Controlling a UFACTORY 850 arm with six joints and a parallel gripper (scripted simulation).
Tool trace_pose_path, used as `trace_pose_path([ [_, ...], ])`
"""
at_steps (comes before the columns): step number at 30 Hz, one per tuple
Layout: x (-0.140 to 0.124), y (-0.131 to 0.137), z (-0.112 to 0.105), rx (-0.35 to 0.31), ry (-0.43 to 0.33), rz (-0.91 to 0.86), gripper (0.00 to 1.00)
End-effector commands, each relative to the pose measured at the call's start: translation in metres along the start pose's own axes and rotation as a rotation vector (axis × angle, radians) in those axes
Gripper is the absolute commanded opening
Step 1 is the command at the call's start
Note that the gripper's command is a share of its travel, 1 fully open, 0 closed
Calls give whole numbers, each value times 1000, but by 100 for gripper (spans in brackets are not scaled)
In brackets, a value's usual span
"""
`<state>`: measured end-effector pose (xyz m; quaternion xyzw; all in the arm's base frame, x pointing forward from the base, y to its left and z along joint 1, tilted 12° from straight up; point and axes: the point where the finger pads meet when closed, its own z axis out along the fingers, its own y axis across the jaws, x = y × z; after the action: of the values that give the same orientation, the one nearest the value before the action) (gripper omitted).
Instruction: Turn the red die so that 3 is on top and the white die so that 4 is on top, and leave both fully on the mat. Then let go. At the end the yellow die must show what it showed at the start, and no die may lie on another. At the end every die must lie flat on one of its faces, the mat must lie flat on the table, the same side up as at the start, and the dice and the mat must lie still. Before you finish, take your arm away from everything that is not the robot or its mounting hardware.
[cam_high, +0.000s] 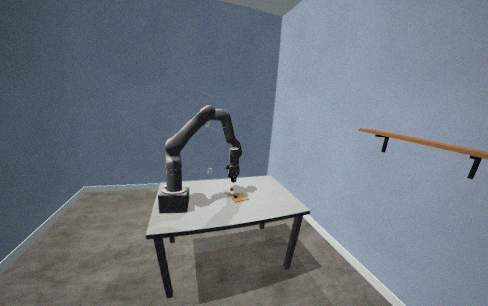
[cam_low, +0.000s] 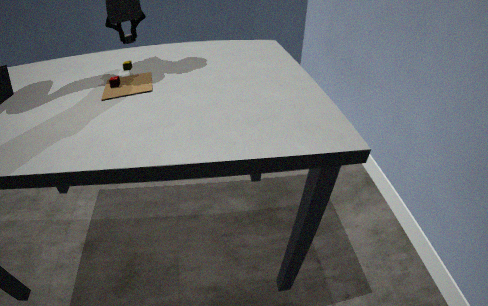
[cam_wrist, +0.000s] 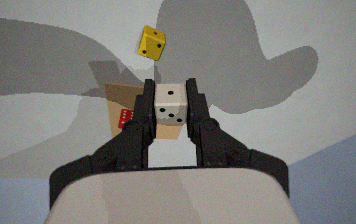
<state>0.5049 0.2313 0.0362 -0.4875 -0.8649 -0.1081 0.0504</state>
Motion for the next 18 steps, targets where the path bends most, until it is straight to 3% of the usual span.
trace_pose_path([
  [1, 35, 24, 4, 44, -13, 20, 21],
  [4, 55, 33, 5, 43, -14, 28, 21],
  [13, 56, 33, 5, 47, 10, 30, 21],
  [18, 55, 35, 5, 41, 140, 32, 21],
])
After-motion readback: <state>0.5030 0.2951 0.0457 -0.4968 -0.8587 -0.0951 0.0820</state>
